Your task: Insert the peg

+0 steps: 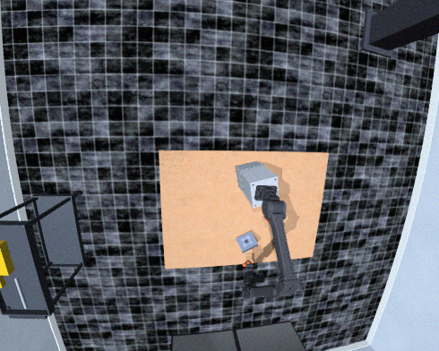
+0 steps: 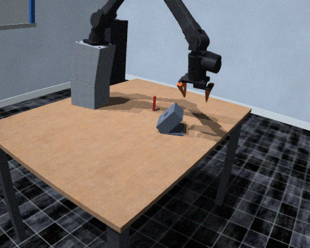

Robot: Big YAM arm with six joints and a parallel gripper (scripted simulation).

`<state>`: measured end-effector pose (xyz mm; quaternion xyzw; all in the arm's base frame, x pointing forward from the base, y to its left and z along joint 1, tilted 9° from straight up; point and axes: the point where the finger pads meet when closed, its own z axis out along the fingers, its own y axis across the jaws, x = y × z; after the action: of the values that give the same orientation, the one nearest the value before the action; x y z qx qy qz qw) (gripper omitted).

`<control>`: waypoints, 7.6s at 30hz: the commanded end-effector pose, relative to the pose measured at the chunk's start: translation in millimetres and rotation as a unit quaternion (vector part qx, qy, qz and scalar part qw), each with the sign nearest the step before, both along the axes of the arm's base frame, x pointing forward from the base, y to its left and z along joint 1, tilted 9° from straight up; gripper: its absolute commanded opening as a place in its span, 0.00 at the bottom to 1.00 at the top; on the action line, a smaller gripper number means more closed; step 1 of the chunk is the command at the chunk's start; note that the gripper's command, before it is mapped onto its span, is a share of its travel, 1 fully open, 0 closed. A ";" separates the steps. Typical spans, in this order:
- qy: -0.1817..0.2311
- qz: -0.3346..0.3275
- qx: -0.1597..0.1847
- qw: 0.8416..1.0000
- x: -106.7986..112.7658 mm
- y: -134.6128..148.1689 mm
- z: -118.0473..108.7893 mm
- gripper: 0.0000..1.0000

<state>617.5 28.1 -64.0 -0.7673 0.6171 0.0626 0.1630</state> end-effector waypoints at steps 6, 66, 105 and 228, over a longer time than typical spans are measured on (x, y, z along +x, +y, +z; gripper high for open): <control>-0.006 0.000 0.000 1.000 3.5 -0.4 6.2 1.00; 0.072 -0.328 -0.055 0.940 -181.9 140.0 -78.3 1.00; 0.072 -0.508 -0.050 0.857 -287.5 145.9 -103.8 1.00; 0.095 -0.530 0.065 0.840 -263.0 94.8 -95.4 0.00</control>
<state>352.0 132.2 -154.1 -0.3036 0.9367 0.0794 0.1552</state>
